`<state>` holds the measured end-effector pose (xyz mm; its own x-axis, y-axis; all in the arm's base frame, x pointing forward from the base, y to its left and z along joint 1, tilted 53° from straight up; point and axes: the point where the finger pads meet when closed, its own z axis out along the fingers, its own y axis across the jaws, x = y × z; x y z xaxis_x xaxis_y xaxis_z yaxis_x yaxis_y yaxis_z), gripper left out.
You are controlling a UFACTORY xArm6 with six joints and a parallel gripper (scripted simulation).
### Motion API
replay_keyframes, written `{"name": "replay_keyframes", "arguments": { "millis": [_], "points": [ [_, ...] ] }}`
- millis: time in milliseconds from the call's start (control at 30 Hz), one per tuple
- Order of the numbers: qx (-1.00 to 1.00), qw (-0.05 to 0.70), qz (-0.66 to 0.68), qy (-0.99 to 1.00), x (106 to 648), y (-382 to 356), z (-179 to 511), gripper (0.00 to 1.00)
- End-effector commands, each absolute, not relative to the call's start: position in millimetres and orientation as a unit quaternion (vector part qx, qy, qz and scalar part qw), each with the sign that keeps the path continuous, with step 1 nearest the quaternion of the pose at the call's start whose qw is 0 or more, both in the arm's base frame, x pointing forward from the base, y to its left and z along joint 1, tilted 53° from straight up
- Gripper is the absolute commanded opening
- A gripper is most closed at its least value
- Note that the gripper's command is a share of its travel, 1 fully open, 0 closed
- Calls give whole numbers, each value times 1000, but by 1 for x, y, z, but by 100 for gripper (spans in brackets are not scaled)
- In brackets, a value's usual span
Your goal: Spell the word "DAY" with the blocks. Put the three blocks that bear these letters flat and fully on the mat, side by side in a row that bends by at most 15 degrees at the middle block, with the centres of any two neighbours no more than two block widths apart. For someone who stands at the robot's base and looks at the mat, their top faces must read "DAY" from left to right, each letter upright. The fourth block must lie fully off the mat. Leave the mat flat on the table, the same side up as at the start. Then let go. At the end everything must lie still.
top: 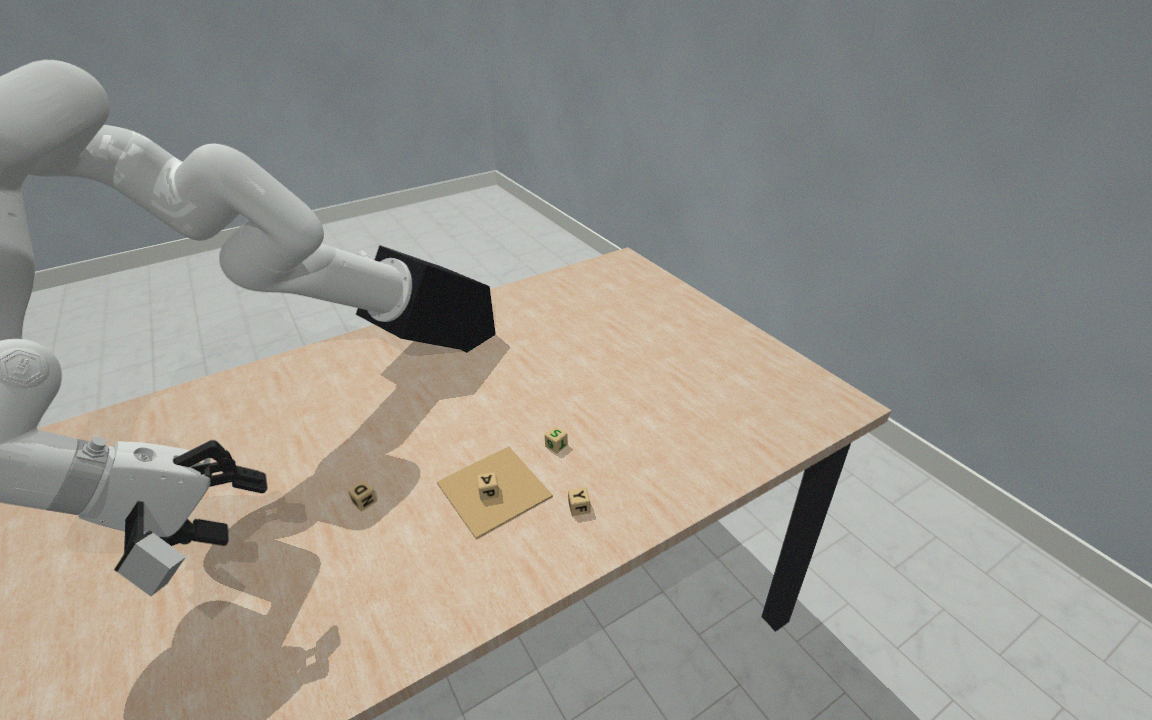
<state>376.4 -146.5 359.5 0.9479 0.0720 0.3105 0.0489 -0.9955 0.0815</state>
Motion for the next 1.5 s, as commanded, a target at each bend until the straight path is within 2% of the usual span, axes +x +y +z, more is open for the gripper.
{"name": "replay_keyframes", "arguments": {
  "millis": [0,433,733,800,867,1300,1367,1400,1467],
  "points": [
    [994,10,112,18,397,-102,325,100],
    [1000,-1,6,1,401,-6,254,100],
    [993,100,-57,-32,386,-5,202,100],
    [993,100,-57,-32,386,-5,202,100],
    [987,140,-69,-41,382,-7,187,100],
    [953,287,-71,-58,372,-15,142,100],
    [953,287,-71,-58,372,-15,142,100],
    [943,320,-62,-59,371,-17,134,100],
    [939,335,-56,-59,371,-17,130,100]
  ]
}}
